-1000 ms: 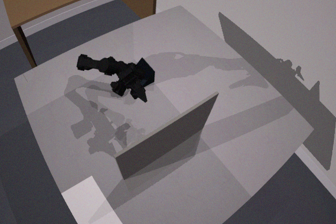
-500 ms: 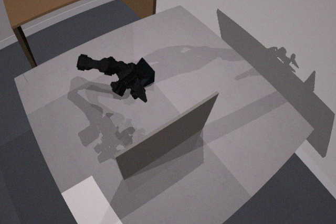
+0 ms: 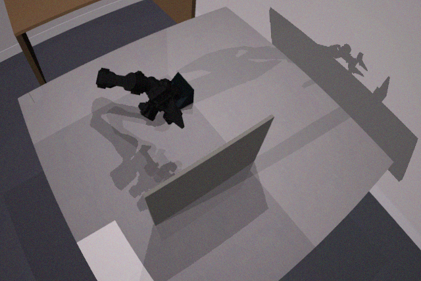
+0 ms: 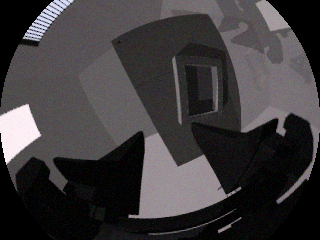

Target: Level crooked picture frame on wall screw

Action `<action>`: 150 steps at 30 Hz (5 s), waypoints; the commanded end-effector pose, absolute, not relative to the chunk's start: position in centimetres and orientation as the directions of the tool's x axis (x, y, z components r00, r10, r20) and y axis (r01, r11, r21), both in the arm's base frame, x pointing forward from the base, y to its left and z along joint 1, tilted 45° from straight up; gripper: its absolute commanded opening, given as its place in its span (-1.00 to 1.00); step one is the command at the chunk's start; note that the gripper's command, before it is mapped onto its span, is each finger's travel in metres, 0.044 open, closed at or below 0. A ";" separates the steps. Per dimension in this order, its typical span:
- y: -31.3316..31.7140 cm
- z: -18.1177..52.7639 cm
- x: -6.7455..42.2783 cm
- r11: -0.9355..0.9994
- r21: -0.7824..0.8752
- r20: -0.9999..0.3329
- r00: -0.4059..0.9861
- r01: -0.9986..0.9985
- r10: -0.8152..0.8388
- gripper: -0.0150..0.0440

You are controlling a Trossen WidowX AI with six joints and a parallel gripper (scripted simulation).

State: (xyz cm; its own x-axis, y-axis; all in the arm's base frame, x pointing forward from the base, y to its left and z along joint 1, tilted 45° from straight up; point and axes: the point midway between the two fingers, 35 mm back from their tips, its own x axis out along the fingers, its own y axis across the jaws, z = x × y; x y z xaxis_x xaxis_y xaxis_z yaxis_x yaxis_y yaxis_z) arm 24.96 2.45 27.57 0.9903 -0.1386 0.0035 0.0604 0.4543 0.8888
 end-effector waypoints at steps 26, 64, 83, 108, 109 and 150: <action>2.4 27.5 24.9 0.451 0.891 0.003 0.990 0.063 -0.143 0.39; -3.1 24.8 26.5 0.452 0.890 0.009 0.990 0.057 -0.143 0.39; -4.0 24.5 32.5 0.453 0.890 0.012 0.990 0.054 -0.143 0.39; -4.5 24.6 35.6 0.453 0.890 0.014 0.990 0.053 -0.143 0.39; -4.5 24.6 35.8 0.453 0.890 0.014 0.990 0.053 -0.143 0.39; -4.6 24.6 36.4 0.453 0.890 0.015 0.990 0.053 -0.143 0.39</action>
State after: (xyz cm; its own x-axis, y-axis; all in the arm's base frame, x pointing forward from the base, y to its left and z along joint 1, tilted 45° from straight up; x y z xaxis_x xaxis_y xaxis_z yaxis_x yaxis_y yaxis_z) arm 36.36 -4.62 24.51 0.9891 -0.1470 0.0125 0.0566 0.4560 0.8882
